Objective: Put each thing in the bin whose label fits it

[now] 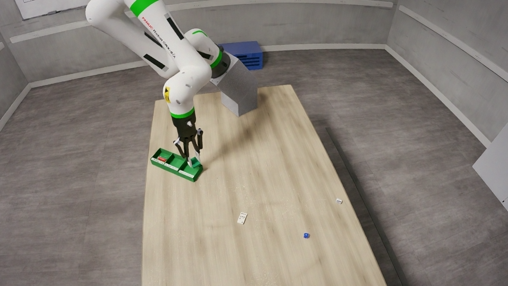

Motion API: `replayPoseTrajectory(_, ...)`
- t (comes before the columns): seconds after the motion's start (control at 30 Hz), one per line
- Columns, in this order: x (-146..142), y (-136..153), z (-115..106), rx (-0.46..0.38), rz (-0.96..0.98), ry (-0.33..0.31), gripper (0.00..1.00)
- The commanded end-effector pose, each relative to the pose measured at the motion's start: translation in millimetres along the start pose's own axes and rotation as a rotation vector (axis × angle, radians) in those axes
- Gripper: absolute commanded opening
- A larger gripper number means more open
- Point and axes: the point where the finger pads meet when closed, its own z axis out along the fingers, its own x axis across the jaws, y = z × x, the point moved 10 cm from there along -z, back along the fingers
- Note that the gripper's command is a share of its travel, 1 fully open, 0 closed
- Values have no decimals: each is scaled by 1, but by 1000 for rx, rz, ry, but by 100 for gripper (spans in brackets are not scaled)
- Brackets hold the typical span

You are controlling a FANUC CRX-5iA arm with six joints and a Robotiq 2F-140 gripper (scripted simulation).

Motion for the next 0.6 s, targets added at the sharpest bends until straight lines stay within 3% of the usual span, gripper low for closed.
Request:
replayPoseTrajectory(0.0,-17,-13,0,-4,157,-4,29)
replayPoseTrajectory(0.57,-19,-14,0,-2,690,16,29)
